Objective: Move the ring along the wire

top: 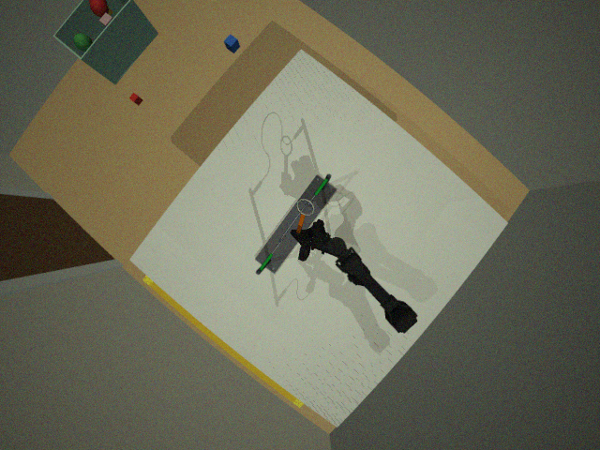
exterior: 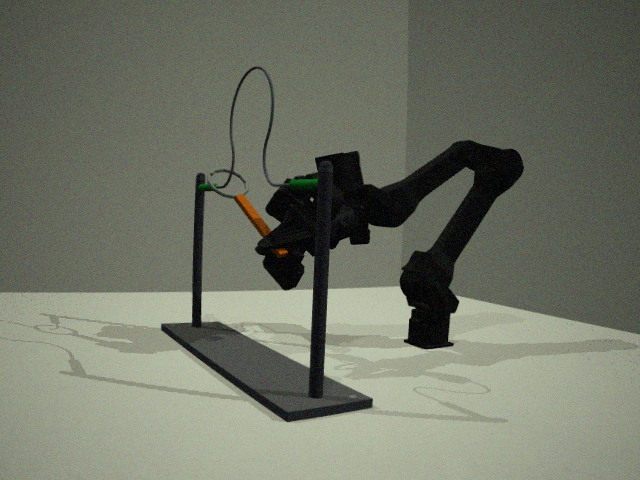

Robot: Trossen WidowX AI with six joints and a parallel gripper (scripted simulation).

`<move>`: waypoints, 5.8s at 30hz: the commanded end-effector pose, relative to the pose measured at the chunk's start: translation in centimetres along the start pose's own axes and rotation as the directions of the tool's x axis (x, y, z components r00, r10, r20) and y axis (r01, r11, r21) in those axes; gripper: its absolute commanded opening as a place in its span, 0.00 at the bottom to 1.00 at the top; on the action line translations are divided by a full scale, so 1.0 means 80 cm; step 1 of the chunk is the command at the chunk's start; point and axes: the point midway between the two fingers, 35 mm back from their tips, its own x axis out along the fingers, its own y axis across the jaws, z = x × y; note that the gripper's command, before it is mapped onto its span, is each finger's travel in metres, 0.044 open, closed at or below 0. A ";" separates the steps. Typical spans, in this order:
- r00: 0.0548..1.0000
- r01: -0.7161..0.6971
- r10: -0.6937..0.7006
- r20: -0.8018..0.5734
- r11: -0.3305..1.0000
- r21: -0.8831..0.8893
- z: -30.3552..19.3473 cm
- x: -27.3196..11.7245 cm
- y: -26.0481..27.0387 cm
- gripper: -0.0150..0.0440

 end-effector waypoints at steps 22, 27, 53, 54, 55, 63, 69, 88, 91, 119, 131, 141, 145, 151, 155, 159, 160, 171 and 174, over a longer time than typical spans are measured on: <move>0.981 -0.094 0.130 -0.145 0.968 0.233 0.011 -0.032 0.055 0.00; 0.973 -0.108 0.158 -0.167 0.956 0.272 0.013 -0.037 0.063 0.00; 0.942 -0.180 0.292 -0.163 0.853 0.491 0.033 -0.053 0.105 0.00; 0.941 -0.183 0.298 -0.160 0.846 0.500 0.034 -0.053 0.107 0.00; 0.940 -0.186 0.303 -0.156 0.840 0.510 0.036 -0.053 0.109 0.00; 0.931 -0.208 0.341 -0.130 0.789 0.578 0.045 -0.057 0.123 0.00; 0.923 -0.225 0.370 -0.107 0.743 0.630 0.053 -0.060 0.133 0.00; 0.890 -0.269 0.456 -0.018 0.558 0.785 0.089 -0.073 0.165 0.00; 0.884 -0.275 0.467 -0.003 0.524 0.806 0.097 -0.076 0.169 0.00; 0.898 -0.232 0.436 -0.051 0.570 0.788 0.123 -0.085 0.181 0.00; 0.921 -0.182 0.371 -0.121 0.682 0.708 0.118 -0.083 0.178 0.00; 0.939 -0.129 0.294 -0.178 0.781 0.610 0.114 -0.082 0.173 0.00; 0.945 -0.108 0.262 -0.196 0.816 0.567 0.112 -0.081 0.171 0.00; 0.952 -0.077 0.212 -0.220 0.863 0.499 0.110 -0.080 0.168 0.00; 0.956 -0.056 0.178 -0.232 0.890 0.452 0.108 -0.080 0.166 0.00; 0.959 -0.035 0.144 -0.243 0.914 0.404 0.107 -0.079 0.164 0.00; 0.960 -0.030 0.136 -0.245 0.920 0.392 0.107 -0.079 0.163 0.00; 0.964 0.028 0.041 -0.261 0.967 0.253 0.104 -0.078 0.156 0.00; 0.965 0.043 0.015 -0.263 0.976 0.214 0.103 -0.078 0.154 0.00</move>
